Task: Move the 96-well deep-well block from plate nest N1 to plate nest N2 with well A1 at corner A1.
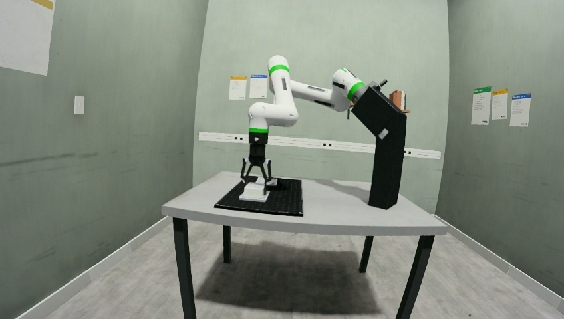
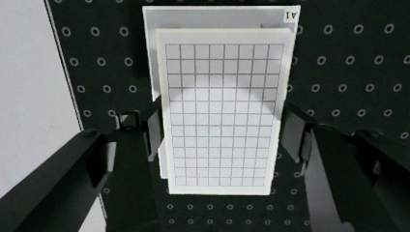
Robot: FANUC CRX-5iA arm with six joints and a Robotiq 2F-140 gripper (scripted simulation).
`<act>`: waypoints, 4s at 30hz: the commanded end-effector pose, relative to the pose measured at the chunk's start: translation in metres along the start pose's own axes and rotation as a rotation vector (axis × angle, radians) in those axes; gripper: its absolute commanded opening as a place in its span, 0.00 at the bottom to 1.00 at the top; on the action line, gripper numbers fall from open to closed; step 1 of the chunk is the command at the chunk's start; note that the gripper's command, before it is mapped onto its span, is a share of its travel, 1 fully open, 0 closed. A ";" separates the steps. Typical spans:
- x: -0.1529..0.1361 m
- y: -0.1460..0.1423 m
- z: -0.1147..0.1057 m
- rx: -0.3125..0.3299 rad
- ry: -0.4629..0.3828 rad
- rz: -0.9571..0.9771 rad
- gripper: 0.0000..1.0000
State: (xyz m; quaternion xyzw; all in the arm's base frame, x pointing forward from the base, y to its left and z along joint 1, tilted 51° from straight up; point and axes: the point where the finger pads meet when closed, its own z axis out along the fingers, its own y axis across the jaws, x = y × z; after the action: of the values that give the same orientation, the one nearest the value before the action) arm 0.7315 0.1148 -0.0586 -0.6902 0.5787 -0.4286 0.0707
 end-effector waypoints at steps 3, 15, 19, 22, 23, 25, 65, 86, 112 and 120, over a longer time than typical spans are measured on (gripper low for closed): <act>0.000 -0.001 -0.001 0.001 -0.001 0.000 0.63; 0.000 -0.001 -0.001 0.001 -0.001 0.000 0.61; 0.000 -0.001 -0.001 0.001 -0.001 0.000 0.61; 0.000 -0.001 -0.001 0.001 -0.001 0.000 0.60; 0.000 -0.001 -0.001 0.001 -0.001 0.000 0.60; 0.000 -0.001 -0.001 0.001 -0.001 0.000 0.10; 0.000 -0.001 -0.046 0.001 -0.001 0.000 0.10; 0.000 -0.001 -0.071 0.001 -0.001 0.000 0.10; 0.033 0.001 -0.071 0.001 -0.001 -0.050 0.10; 0.053 0.002 -0.071 0.001 -0.001 -0.050 0.10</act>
State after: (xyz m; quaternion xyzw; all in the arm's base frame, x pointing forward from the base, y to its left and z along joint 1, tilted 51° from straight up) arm 0.6809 0.1006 0.0082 -0.7041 0.5616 -0.4303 0.0597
